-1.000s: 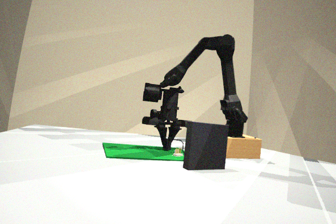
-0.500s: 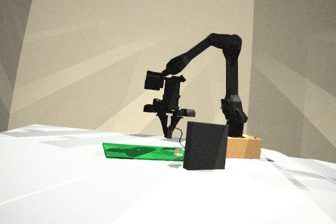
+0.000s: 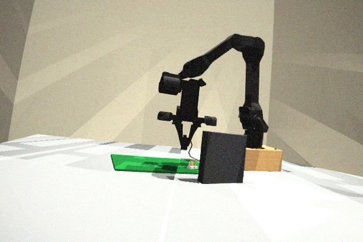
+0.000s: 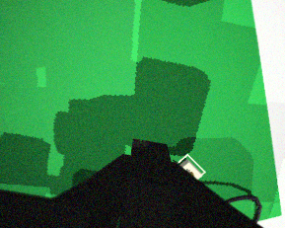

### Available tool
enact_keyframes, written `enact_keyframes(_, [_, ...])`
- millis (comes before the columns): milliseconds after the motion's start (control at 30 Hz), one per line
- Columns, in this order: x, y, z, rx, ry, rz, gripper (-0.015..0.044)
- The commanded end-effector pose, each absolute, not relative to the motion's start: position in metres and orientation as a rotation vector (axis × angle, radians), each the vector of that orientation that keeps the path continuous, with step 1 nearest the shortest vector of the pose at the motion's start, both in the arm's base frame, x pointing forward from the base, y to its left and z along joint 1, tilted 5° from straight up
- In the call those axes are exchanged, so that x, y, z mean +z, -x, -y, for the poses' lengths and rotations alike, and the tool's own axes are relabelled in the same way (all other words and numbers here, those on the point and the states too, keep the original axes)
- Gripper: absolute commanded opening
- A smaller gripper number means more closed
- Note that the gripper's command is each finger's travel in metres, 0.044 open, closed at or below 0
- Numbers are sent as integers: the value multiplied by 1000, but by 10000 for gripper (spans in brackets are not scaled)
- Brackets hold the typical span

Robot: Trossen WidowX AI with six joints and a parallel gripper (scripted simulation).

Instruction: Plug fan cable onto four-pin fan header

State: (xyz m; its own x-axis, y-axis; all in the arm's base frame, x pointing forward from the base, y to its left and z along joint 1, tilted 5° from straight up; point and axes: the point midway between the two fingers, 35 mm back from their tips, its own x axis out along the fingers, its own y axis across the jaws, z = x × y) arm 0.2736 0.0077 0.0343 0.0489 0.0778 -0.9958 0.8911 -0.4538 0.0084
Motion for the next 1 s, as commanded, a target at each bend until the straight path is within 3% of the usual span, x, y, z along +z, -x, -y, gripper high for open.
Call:
enact_keyframes(0, [35,-270,-20,-1596,-1736,-893,0])
enact_keyframes(467, [37,-261,-58,-1910,-2038,-555,0])
enact_keyframes(967, [37,-256,-56,-1919,-2046,-543,0])
